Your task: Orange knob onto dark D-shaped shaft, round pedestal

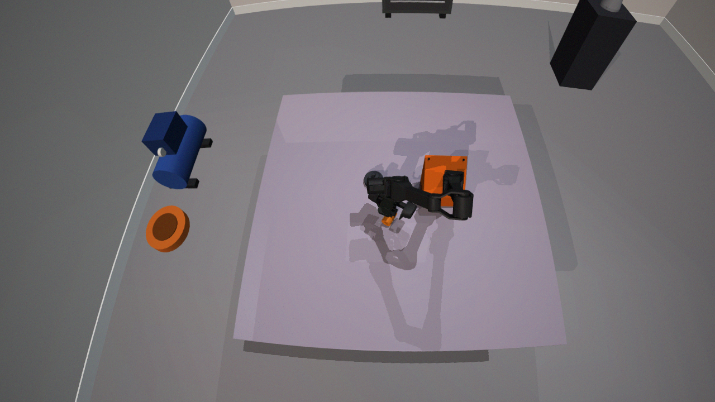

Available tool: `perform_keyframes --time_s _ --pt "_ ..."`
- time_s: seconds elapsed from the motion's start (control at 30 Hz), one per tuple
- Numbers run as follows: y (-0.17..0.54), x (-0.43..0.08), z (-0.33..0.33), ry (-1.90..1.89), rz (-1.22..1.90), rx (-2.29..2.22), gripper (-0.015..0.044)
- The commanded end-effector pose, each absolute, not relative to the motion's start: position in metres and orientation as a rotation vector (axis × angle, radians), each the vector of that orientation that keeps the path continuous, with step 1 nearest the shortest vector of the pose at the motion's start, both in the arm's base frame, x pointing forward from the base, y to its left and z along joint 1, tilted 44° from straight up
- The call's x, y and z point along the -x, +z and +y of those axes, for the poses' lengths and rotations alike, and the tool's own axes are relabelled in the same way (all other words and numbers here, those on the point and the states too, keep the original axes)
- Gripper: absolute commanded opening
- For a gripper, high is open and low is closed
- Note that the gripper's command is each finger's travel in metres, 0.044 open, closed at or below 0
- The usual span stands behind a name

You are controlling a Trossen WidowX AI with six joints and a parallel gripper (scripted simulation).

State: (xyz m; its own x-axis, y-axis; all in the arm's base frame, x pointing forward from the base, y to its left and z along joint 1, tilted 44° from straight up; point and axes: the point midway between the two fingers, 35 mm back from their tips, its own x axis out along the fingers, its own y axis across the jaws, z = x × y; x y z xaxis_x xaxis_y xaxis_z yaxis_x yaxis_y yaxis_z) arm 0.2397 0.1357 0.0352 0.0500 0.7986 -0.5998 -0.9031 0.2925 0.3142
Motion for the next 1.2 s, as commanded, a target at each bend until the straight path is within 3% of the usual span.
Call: perform_keyframes --time_s 0.0,0.53,0.8,1.17 --pt "0.029 -0.239 0.139 1.301 0.796 0.160 0.0440" --pt "0.014 -0.237 0.155 1.303 0.793 0.156 0.0440" --pt "0.014 -0.237 0.155 1.303 0.793 0.156 0.0240" --pt "0.014 -0.237 0.155 1.303 0.793 0.156 0.0213"
